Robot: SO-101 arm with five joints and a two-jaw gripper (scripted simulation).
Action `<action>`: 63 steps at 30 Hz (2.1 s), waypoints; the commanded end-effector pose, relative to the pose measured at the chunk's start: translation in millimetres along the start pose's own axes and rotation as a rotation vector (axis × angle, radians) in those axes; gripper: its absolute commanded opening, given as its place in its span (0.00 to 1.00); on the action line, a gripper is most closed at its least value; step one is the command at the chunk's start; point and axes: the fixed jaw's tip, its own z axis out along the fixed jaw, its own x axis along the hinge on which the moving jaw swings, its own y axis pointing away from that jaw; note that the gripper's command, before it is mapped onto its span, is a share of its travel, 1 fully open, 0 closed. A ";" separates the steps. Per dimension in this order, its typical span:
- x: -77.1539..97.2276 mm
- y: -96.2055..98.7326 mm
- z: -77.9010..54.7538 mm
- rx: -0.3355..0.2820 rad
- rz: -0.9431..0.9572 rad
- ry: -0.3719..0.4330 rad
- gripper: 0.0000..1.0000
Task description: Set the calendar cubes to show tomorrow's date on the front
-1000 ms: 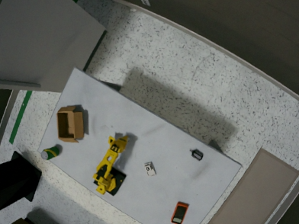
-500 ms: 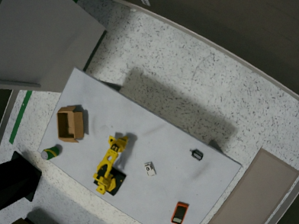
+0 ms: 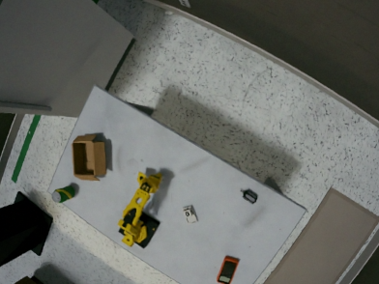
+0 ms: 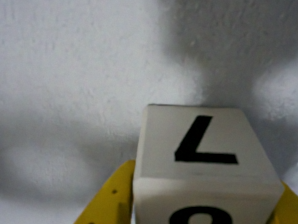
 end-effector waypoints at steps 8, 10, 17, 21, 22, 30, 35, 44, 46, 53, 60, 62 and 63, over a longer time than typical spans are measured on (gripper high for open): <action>-0.8 1.9 3.4 -0.020 -0.002 -0.004 0.04; -0.8 1.9 3.4 -0.020 -0.002 -0.004 0.03; -0.8 1.9 3.4 -0.020 -0.002 -0.004 0.00; -0.8 1.9 3.4 -0.020 -0.002 -0.004 0.00; -0.8 1.9 3.2 -0.020 -0.002 -0.004 0.00; -0.4 1.1 -7.0 -0.020 -0.002 -0.004 0.00; 0.0 0.8 -21.5 -0.020 -0.002 -0.004 0.00; 0.2 2.1 -40.5 -0.021 -0.002 -0.004 0.00; 0.3 2.5 -43.8 -0.021 -0.002 -0.004 0.00; 0.3 3.0 -46.7 -0.021 -0.002 -0.004 0.00; 0.3 2.9 -47.7 -0.021 -0.002 -0.004 0.00; 0.3 2.8 -48.9 -0.021 -0.002 -0.004 0.00; 0.3 2.7 -49.6 -0.021 -0.002 -0.004 0.00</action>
